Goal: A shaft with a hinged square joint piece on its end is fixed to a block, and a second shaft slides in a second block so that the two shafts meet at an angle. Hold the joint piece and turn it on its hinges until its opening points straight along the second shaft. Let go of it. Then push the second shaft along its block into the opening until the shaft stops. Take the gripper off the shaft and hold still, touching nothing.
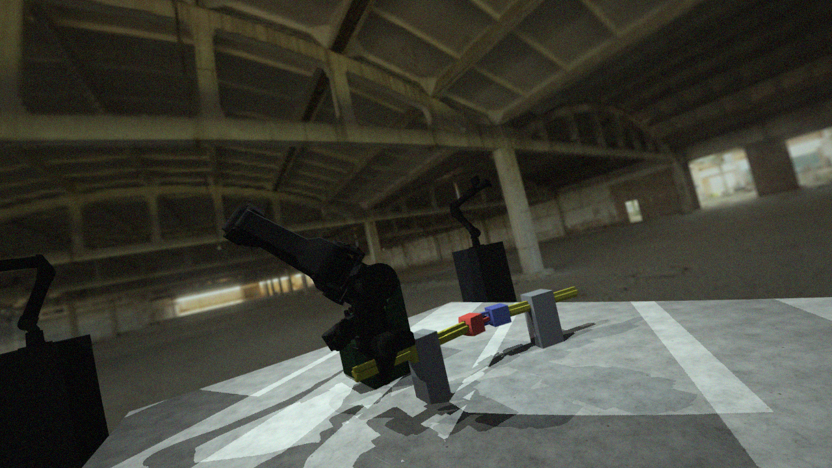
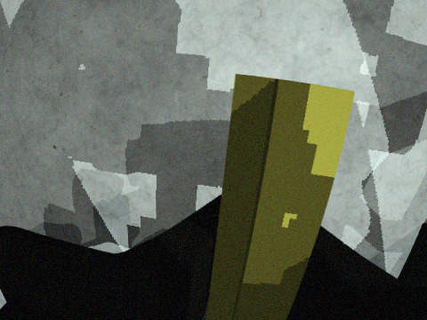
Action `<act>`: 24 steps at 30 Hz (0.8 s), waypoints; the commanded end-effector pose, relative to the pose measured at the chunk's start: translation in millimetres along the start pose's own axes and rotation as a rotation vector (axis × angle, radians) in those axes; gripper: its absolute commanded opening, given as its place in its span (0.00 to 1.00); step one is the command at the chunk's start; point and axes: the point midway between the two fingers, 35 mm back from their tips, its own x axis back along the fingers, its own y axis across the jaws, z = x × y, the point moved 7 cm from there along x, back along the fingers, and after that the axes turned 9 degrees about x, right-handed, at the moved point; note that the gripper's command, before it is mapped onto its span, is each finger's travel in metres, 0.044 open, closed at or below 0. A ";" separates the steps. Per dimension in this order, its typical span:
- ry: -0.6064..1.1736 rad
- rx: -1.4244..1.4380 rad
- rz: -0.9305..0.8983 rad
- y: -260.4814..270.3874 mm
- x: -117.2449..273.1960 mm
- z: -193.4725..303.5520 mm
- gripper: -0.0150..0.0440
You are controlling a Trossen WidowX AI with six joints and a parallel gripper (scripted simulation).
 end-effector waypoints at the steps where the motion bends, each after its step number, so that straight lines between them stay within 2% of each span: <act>1: 0.000 0.000 -0.001 0.2 0.2 -0.2 0.46; 13: 0.000 0.000 -0.001 0.2 0.2 -0.2 0.99; 24: 0.000 0.000 -0.001 0.2 0.2 -0.2 1.00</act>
